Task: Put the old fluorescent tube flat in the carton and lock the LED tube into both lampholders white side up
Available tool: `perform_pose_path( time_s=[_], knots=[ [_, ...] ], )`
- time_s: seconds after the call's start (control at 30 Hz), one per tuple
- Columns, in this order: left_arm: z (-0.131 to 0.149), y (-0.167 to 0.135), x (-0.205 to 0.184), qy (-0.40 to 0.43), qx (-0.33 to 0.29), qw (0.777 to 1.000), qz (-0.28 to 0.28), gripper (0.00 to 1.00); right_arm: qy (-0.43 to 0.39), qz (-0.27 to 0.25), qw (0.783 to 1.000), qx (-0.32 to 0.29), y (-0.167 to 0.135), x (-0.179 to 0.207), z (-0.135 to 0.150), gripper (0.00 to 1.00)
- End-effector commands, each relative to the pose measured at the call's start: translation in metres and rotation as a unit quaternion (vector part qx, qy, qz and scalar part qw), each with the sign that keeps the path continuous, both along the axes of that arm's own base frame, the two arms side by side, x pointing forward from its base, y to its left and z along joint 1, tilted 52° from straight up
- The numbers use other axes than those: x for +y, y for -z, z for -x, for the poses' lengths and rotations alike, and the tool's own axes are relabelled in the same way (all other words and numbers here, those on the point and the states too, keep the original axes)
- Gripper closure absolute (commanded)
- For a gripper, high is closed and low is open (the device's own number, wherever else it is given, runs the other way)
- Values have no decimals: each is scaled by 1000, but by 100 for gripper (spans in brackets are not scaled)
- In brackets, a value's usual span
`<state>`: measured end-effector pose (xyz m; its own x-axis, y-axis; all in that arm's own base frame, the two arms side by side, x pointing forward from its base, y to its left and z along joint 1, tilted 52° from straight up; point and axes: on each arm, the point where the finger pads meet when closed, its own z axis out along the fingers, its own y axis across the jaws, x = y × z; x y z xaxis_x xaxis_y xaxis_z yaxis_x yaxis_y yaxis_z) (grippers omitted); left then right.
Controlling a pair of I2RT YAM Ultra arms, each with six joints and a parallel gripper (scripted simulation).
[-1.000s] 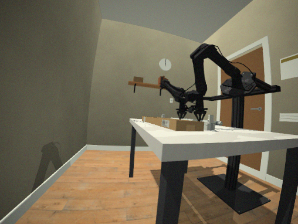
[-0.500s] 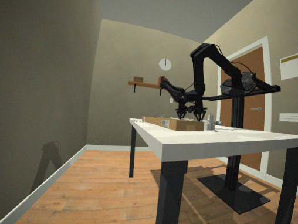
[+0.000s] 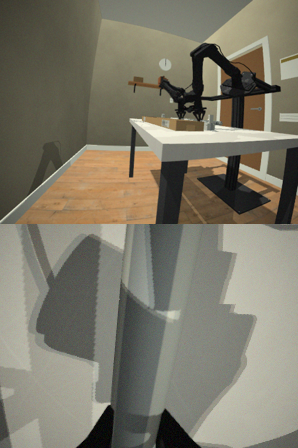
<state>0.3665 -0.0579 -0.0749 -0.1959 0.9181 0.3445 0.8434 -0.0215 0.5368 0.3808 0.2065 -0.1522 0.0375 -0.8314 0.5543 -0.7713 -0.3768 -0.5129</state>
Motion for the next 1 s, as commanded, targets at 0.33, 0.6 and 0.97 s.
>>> perform_pose_path(
  time_s=[0.33, 0.6, 0.97],
  knots=[
    [-2, -1, -9, -2, 26, 999, 23, 89, 8, 1, 999, 46, 15, 3, 11, 89],
    [0, 1, -14, 1, 41, 999, 23, 89, 13, 1, 998, 57, 15, 6, 11, 89],
    [2, 6, -12, -7, 65, 998, 24, 89, 19, 1, 997, 72, 14, 10, 13, 89]
  ],
)
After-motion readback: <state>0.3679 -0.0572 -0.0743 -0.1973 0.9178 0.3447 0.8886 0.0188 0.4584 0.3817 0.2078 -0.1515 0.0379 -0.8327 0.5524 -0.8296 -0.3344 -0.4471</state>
